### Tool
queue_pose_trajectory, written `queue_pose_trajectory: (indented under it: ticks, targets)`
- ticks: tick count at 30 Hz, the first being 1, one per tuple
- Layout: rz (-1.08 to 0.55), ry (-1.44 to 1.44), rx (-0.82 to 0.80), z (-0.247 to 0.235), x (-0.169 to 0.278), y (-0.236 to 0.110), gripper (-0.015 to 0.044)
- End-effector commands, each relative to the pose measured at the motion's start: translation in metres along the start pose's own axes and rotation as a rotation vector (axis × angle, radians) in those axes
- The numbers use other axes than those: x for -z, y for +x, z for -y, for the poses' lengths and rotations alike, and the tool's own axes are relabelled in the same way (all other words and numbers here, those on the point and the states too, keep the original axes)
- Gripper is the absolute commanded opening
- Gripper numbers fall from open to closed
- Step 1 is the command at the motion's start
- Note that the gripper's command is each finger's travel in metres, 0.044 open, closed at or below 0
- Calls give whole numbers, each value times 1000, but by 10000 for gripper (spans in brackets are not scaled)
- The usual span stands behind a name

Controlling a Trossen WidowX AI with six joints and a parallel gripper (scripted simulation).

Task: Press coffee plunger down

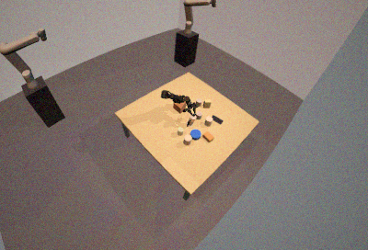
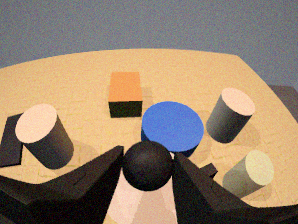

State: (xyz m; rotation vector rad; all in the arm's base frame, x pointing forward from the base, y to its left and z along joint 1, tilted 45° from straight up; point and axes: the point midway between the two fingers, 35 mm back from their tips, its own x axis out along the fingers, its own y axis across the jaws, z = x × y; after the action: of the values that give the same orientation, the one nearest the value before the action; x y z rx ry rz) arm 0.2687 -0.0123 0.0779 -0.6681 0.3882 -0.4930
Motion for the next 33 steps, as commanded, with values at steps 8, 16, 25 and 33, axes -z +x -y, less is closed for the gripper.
queue_pose_trajectory:
  ticks: [8, 16, 25, 33]
  targets:
    - [0, -1, 0, 0, 0, 0, 122]
    - [0, -1, 0, 0, 0, 0, 227]
    - [0, -1, 0, 0, 0, 0, 440]
    - [33, -8, -15, -3, -18, 2, 440]
